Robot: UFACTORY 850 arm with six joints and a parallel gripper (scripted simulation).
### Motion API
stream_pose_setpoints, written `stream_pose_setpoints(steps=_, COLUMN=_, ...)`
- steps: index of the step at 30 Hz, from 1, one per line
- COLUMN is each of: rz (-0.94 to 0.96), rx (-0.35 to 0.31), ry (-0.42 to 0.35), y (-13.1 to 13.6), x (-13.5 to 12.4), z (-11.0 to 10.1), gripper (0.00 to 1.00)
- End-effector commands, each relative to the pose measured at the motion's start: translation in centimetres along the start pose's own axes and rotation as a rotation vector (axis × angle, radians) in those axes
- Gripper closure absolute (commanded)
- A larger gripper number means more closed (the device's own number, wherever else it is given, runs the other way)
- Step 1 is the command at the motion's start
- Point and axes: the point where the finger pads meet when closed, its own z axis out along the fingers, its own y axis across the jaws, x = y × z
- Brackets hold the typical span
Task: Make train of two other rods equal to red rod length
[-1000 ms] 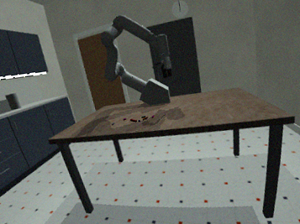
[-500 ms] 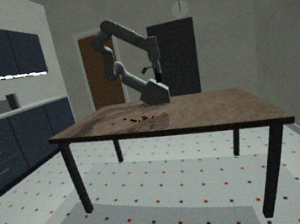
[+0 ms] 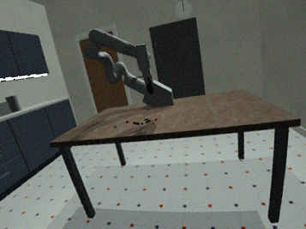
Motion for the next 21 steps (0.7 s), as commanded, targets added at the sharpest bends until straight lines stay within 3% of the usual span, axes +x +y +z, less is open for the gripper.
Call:
stream_pose_setpoints(steps=1, rz=-0.098, rx=-0.001, ry=0.0, y=-1.6, x=3.6, z=1.3, gripper=0.0)
stream_pose_setpoints(steps=9, rz=-0.266, rx=-0.004, ry=0.015, y=-3.4, x=10.5, z=4.3, gripper=0.0)
stream_pose_setpoints(steps=11, rz=-0.266, rx=-0.004, ry=0.015, y=-3.4, x=10.5, z=4.3, gripper=0.0)
stream_pose_setpoints(steps=13, rz=-0.336, rx=-0.007, ry=0.024, y=-3.8, x=13.6, z=5.7, gripper=0.0)
stream_pose_setpoints(steps=18, rz=-0.413, rx=-0.013, ry=0.034, y=-4.1, x=16.9, z=7.3, gripper=0.0)
stream_pose_setpoints(steps=21, rz=-0.427, rx=-0.015, ry=0.037, y=-4.1, x=17.5, z=7.6, gripper=0.0)
